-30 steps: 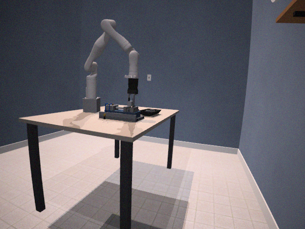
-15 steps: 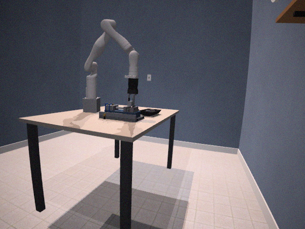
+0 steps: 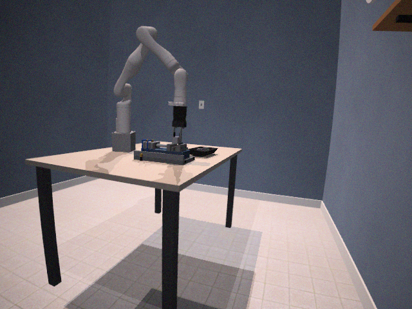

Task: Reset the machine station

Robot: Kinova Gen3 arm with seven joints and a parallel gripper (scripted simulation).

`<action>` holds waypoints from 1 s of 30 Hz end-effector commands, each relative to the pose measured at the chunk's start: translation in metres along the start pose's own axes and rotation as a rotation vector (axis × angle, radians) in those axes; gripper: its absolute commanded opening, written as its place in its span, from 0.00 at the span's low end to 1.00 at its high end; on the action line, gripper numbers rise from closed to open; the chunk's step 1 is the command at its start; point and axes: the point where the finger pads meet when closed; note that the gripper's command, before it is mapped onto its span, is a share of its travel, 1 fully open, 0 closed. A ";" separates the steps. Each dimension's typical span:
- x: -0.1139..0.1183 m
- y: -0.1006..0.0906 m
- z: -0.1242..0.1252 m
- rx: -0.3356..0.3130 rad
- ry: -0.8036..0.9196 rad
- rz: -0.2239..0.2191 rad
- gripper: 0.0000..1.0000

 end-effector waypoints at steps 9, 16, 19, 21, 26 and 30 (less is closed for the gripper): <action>-0.001 0.003 0.000 0.000 0.000 0.001 0.00; -0.001 0.005 0.000 0.000 0.000 0.001 0.00; -0.001 0.006 0.000 0.000 0.000 0.001 0.00; -0.001 0.007 0.000 0.000 0.000 0.001 0.00; -0.001 0.009 0.000 0.000 0.000 0.001 0.00; -0.001 0.010 0.000 0.000 0.000 0.001 0.00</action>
Point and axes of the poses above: the point where the finger pads meet when closed, its own y axis out along the fingers, its own x axis across the jaws, z = x × y, and after that the axes turned 8 degrees about y, right-handed
